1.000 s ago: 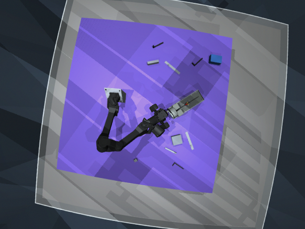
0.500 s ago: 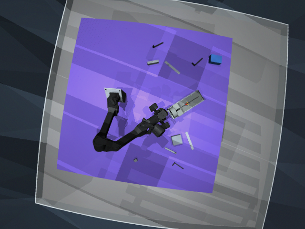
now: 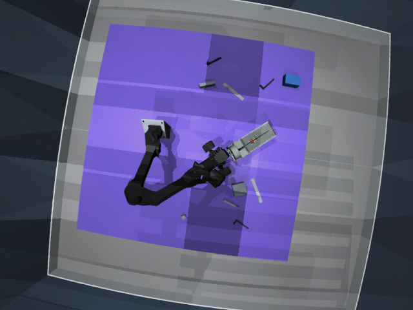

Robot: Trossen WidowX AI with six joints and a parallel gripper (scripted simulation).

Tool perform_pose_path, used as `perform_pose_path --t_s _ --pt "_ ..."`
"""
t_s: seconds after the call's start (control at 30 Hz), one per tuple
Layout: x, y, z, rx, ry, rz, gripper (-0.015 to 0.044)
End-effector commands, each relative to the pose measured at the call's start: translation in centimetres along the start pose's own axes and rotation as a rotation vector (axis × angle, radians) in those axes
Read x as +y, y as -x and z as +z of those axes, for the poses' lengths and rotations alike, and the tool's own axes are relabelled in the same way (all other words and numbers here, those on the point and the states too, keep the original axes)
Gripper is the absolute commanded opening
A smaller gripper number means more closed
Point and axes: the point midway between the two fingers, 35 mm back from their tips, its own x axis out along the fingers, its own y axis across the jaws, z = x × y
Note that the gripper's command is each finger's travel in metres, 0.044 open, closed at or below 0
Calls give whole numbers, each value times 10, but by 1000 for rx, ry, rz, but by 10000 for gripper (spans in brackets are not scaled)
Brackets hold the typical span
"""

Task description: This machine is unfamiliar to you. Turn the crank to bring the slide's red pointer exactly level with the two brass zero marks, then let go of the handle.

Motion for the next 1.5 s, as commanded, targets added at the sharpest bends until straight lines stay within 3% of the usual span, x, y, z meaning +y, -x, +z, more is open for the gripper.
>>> perform_pose_path --t_s 0.0,1.47 --pt "-6 5 5 -10 -2 -11 0" --pt "-19 9 8 -10 -2 -11 0"
